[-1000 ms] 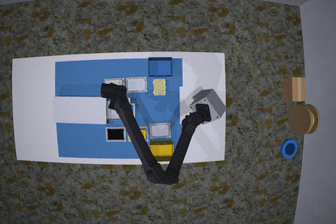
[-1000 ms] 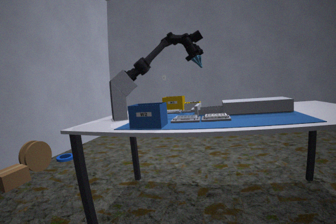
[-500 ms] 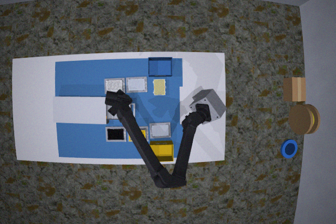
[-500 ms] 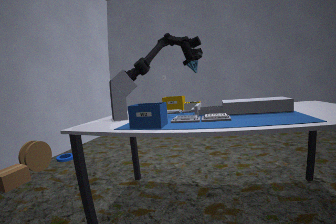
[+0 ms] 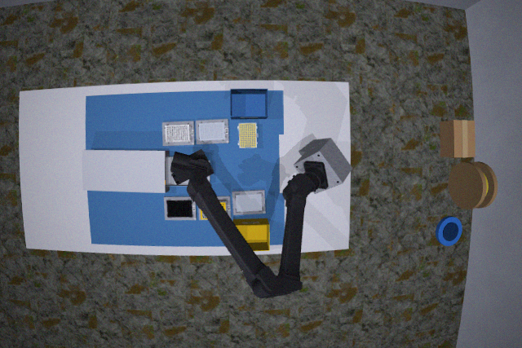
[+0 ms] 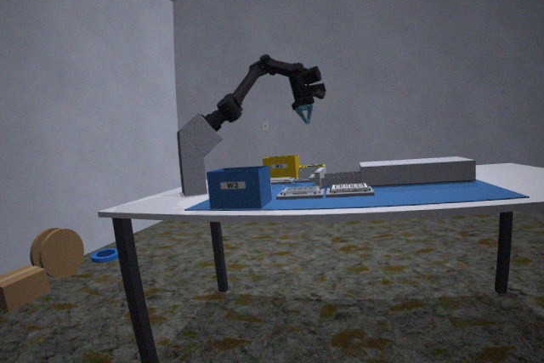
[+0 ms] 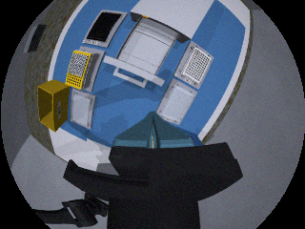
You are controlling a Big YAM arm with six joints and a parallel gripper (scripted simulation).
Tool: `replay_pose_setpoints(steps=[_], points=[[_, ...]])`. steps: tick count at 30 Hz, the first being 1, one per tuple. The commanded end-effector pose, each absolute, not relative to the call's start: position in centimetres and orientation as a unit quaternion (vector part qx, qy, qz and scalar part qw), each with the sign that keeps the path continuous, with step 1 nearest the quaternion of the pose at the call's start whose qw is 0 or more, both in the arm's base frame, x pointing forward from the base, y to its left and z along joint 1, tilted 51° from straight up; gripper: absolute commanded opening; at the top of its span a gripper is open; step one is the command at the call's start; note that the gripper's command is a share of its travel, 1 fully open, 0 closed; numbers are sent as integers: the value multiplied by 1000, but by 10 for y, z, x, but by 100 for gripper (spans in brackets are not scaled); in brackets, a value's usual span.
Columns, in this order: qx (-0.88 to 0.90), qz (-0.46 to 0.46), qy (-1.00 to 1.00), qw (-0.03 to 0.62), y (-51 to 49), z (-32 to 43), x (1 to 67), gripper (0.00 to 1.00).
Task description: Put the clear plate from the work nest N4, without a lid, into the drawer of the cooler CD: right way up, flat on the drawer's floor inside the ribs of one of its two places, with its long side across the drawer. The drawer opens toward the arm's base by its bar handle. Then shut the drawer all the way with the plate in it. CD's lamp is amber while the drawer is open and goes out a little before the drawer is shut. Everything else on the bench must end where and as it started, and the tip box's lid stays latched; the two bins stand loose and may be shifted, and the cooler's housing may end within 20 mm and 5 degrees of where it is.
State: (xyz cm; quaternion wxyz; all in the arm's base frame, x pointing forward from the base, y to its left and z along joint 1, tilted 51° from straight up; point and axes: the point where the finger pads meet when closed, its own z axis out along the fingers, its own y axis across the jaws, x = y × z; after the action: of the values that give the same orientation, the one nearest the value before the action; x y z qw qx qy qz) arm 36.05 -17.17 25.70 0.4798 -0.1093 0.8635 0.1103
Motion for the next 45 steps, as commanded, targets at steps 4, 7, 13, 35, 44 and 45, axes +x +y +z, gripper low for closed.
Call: replay_pose_setpoints(steps=[4, 7, 13, 35, 44, 45], points=[[-45, 162, 879, 447, -140, 252, 346, 0], [-16, 182, 885, 427, -128, 247, 338, 0], [31, 212, 895, 392, -114, 240, 328, 0], [22, 210, 900, 381, -101, 232, 331, 30], [-101, 153, 892, 413, -96, 233, 366, 30], [-101, 153, 892, 413, -96, 233, 366, 30]])
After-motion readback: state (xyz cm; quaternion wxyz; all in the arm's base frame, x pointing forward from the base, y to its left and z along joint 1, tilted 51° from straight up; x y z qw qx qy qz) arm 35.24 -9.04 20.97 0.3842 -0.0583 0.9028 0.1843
